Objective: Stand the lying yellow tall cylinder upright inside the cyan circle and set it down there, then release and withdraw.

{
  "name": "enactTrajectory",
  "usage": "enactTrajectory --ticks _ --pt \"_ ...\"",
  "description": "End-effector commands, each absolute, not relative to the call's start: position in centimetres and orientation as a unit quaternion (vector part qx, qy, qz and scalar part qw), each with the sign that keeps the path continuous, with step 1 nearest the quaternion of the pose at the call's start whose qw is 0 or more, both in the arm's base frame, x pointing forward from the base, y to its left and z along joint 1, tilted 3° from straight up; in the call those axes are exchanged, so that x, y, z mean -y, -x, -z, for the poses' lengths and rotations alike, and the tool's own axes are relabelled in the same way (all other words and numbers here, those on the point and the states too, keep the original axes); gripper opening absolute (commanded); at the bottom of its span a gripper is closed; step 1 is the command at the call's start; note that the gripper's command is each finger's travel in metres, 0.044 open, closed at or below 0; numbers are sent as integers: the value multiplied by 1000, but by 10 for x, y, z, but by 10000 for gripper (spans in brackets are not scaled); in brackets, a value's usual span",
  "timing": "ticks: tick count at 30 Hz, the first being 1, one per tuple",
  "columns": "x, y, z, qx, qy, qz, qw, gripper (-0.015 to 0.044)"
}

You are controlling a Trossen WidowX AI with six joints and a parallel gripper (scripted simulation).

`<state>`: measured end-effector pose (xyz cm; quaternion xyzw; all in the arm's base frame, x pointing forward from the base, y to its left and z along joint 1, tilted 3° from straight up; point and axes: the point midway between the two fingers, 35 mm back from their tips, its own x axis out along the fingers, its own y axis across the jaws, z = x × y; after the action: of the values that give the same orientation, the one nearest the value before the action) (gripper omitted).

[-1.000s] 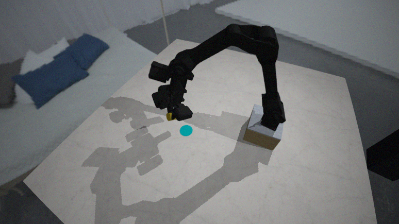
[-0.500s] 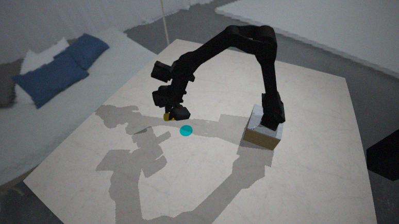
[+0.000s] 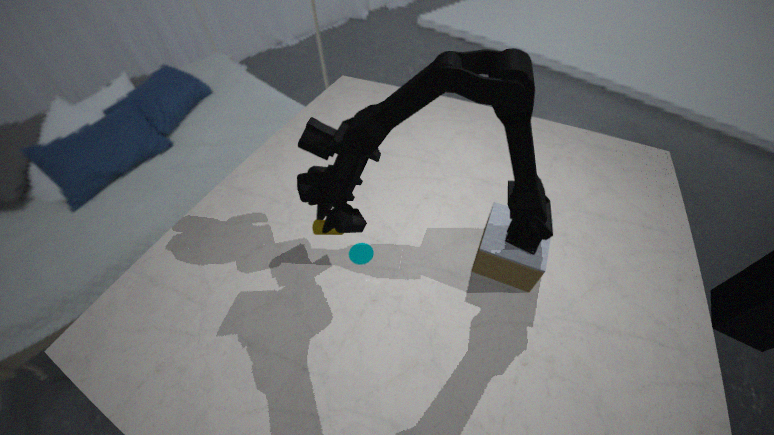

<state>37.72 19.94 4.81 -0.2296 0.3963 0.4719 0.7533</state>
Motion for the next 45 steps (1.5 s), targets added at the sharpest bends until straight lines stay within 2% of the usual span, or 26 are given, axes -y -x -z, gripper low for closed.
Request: enactTrajectory --ticks 1,45 --pt "-200 -378 -46 -390 217 -474 759 105" --pt "-195 -392 -43 -292 125 -496 808 105"
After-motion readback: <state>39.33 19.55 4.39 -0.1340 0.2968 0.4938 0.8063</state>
